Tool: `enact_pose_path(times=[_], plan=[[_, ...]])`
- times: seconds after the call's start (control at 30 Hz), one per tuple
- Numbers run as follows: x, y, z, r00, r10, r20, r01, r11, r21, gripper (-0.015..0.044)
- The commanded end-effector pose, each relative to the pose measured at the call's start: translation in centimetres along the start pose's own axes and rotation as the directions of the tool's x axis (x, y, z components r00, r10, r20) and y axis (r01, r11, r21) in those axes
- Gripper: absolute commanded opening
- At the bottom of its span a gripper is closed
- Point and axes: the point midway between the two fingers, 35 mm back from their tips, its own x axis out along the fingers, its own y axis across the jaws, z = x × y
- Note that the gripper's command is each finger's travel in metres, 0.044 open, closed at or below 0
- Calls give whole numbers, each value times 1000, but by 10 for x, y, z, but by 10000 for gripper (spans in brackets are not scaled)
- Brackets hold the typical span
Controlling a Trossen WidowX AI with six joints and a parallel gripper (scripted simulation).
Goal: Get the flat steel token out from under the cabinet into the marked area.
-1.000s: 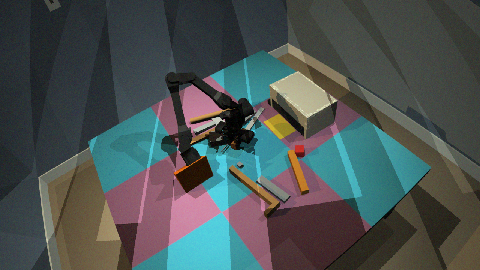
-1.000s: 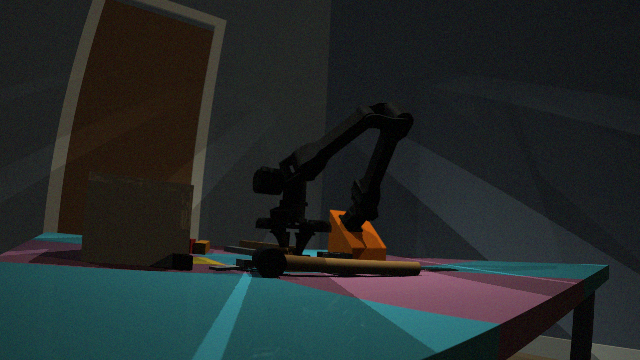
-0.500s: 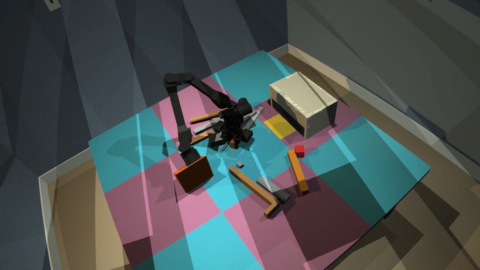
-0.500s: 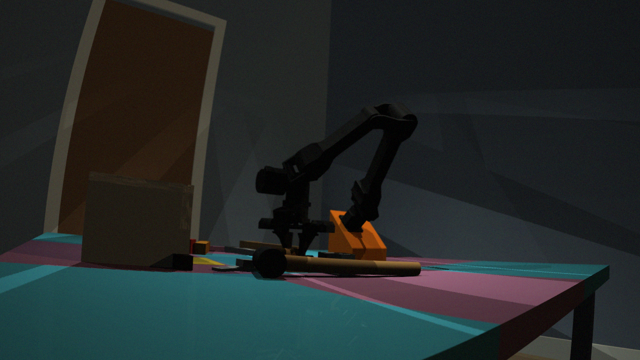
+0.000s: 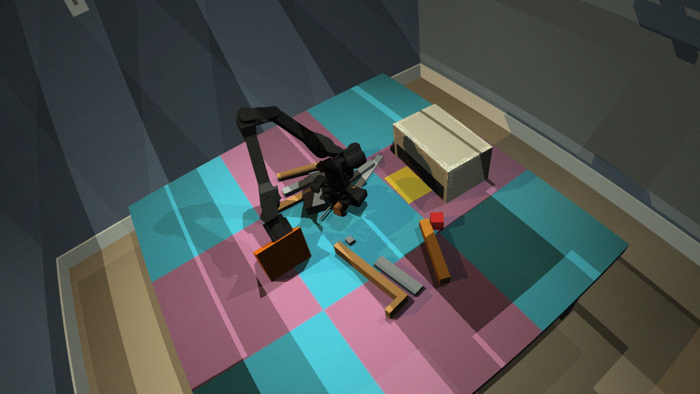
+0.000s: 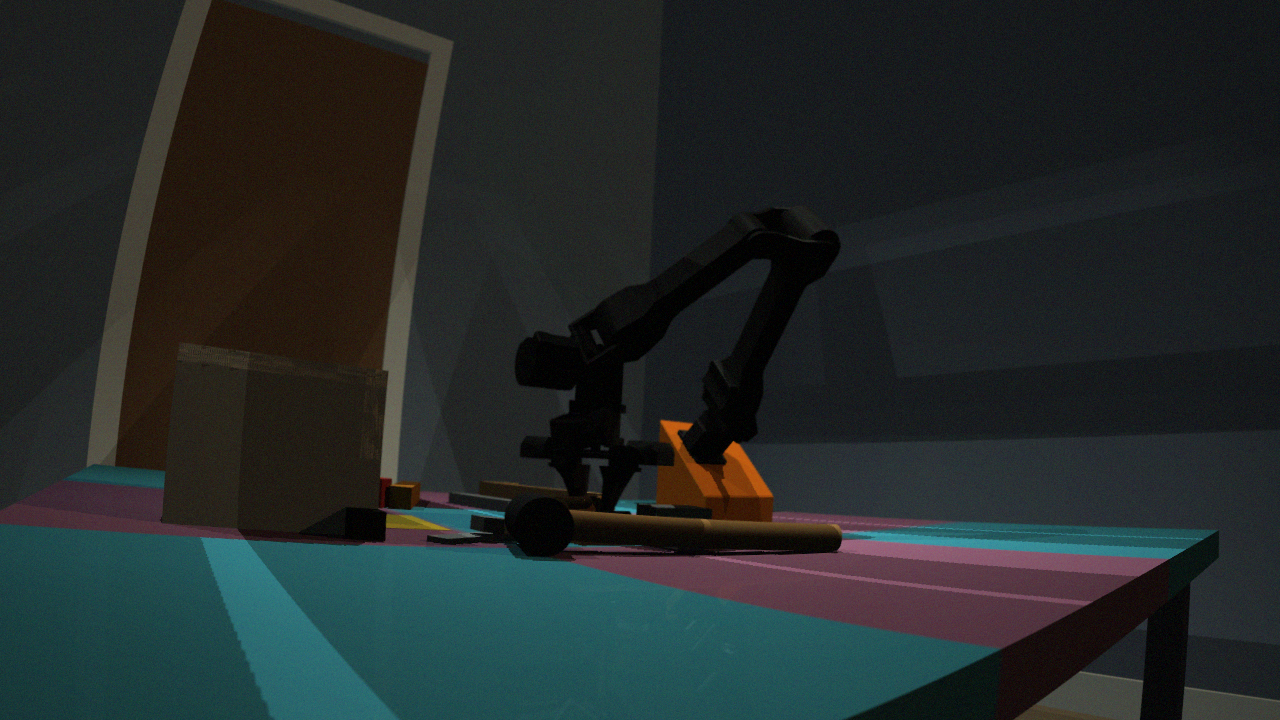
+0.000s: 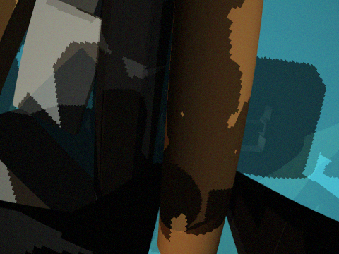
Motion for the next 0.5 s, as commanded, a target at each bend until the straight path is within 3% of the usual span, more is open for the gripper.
enact_pose_path(times=[0.0,0.47], plan=[[-1,6,3,1000,6,8,-6,1000,-14,0],[-1,19,10,1000,7,8,-7,1000,-14,0]])
